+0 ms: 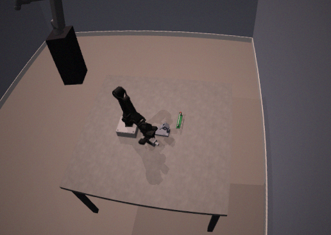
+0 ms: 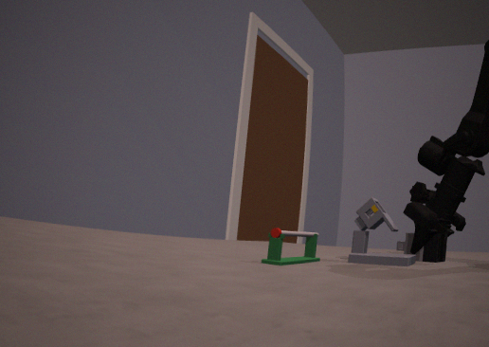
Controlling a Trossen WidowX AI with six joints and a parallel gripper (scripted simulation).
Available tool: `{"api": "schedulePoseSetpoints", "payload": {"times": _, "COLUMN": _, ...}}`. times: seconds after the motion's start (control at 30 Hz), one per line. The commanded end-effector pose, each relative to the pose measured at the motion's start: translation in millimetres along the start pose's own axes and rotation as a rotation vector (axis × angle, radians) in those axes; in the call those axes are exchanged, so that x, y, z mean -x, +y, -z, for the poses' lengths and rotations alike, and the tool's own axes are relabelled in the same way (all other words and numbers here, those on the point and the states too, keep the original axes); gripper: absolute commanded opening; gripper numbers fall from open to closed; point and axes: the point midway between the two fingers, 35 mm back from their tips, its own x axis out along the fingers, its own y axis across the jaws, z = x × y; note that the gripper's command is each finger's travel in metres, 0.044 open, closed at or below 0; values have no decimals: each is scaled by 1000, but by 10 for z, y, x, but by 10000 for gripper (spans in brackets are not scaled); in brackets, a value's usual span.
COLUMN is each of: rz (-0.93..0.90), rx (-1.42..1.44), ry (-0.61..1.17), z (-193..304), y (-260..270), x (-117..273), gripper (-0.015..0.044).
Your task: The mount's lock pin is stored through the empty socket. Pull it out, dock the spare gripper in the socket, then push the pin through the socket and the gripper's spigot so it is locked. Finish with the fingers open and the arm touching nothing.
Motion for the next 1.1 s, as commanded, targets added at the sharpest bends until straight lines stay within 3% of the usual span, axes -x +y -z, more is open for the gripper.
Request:
{"api": "schedulePoseSetpoints", "payload": {"times": 0.0, "rz": 0, "rx": 2, "ry": 2, "z": 12, "y": -1, "x": -2, "gripper": 151}}
{"api": "schedulePoseSetpoints", "payload": {"times": 0.1, "rz": 0, "rx": 2, "ry": 2, "z": 11, "y": -3, "x": -2, "gripper": 131}}
{"api": "schedulePoseSetpoints", "payload": {"times": 0.27, "rz": 0, "rx": 2, "ry": 1, "z": -36, "y": -5, "x": 31, "gripper": 0}}
{"api": "schedulePoseSetpoints", "payload": {"times": 1.07, "rz": 0, "rx": 2, "ry": 0, "z": -554, "y": -9, "x": 806, "gripper": 0}}
